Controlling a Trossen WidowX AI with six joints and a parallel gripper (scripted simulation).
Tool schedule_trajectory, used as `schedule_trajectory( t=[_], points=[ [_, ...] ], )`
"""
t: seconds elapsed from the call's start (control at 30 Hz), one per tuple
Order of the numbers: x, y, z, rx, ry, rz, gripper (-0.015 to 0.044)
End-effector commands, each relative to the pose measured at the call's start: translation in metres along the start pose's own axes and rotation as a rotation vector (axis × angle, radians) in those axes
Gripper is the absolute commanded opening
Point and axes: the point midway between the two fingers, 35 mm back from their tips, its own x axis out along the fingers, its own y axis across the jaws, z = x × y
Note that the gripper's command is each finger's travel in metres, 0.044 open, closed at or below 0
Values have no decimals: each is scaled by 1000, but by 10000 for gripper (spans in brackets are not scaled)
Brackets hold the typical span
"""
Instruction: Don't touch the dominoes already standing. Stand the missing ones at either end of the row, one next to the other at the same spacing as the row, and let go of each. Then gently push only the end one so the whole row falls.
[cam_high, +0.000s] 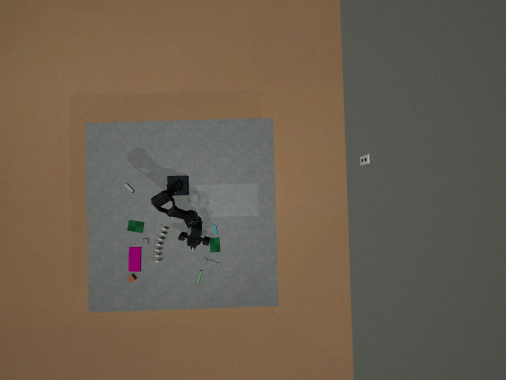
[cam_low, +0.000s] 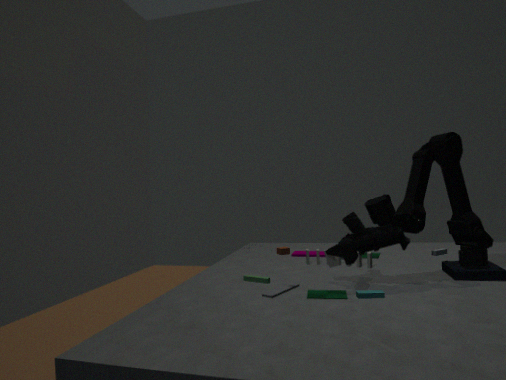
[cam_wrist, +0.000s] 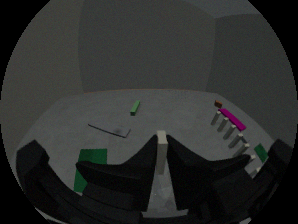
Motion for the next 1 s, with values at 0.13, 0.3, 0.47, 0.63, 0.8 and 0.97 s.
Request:
schedule_trajectory(
  t=[0.13, 0.3, 0.47, 0.63, 0.8, 0.97],
  points=[
    [-23, -16, 1, 34, -100, -39, 28],
    [-38, -28, 1, 66, -156, -65, 28],
    [-53, -41, 2, 101, -205, -91, 28],
    [-56, -43, 2, 106, -211, -95, 28],
    [-56, -43, 2, 106, -211, -95, 28],
    [-56, -43, 2, 106, -211, -95, 28]
  ],
)
